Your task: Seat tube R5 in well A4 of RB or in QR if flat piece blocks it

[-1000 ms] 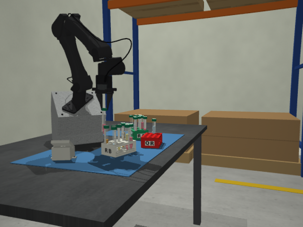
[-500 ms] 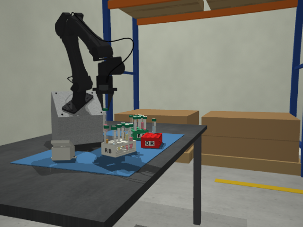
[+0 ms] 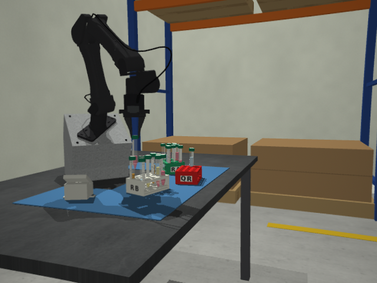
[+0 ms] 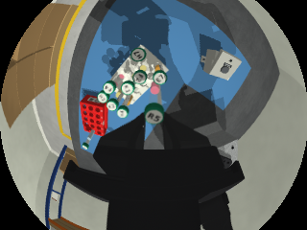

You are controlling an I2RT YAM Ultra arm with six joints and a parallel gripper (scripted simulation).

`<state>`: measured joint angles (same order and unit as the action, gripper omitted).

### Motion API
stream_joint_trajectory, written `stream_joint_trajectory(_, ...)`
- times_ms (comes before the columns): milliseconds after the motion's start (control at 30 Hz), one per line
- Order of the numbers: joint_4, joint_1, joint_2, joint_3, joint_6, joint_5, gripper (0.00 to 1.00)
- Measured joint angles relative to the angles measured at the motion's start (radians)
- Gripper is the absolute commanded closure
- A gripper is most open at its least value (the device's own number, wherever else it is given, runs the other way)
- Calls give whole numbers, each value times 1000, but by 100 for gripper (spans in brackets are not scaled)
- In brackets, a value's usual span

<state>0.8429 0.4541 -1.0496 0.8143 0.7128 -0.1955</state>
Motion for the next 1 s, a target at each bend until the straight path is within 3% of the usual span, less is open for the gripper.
stream_joint_trajectory(1000,-5,0,-16,14,0,0,100)
